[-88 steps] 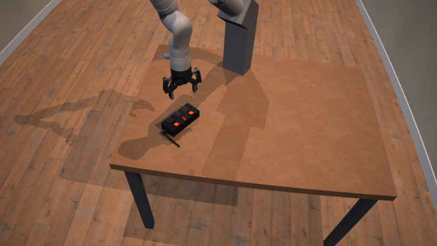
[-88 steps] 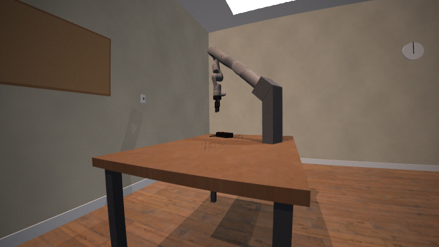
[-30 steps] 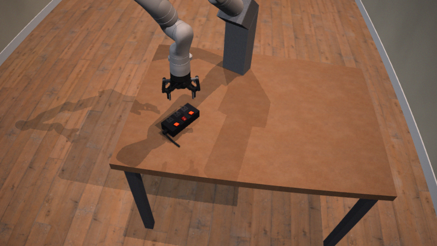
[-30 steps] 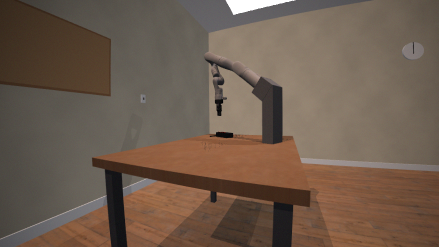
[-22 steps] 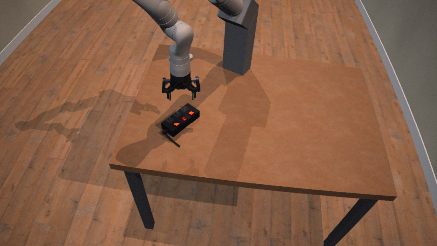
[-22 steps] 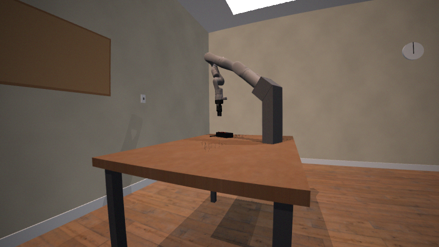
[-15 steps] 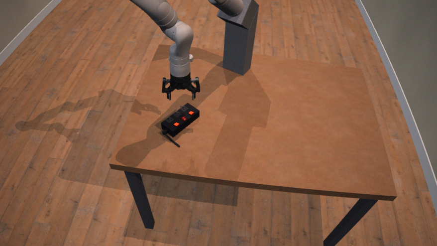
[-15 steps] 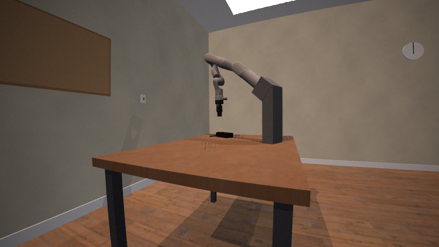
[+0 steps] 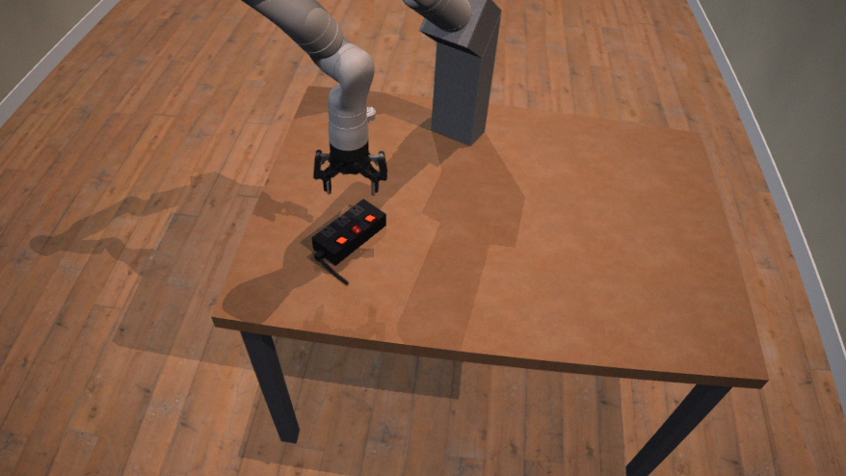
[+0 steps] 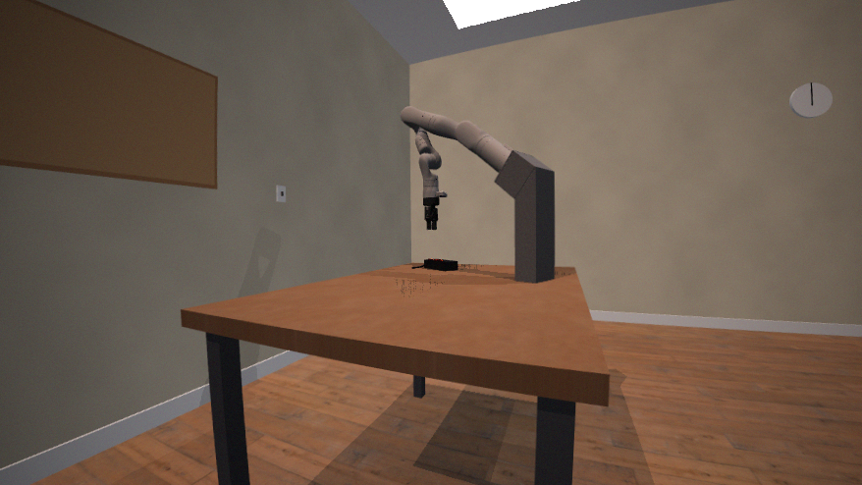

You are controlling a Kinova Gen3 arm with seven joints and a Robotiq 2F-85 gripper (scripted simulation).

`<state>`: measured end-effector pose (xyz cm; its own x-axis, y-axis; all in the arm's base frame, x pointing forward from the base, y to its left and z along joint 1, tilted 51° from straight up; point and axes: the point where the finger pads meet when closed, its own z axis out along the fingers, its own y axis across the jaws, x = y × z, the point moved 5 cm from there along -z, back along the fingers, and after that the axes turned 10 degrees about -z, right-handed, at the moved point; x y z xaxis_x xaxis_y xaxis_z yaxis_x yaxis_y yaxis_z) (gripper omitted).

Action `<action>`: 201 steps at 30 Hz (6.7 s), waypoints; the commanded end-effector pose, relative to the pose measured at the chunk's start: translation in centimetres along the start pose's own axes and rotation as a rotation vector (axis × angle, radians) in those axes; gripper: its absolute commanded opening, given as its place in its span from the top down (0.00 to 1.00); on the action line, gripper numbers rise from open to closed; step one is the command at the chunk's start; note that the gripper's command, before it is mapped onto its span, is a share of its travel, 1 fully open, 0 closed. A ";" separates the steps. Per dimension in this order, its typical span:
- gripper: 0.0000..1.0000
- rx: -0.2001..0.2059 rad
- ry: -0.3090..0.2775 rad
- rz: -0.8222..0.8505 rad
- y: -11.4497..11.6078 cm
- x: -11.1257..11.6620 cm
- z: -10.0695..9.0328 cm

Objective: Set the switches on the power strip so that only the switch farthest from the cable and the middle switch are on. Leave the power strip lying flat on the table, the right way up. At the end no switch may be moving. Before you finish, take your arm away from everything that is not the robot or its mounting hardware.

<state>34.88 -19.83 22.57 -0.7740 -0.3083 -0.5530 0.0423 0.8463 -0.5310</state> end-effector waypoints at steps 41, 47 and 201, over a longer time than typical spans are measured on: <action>0.00 0.001 -0.009 0.129 0.0 0.7 1.0; 0.00 0.001 -0.009 0.129 0.0 0.7 1.0; 1.00 0.001 -0.017 0.714 -2.7 -1.5 11.8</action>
<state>43.22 -26.37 17.01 -0.5515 0.3251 -0.7682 0.5365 0.8434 -0.0282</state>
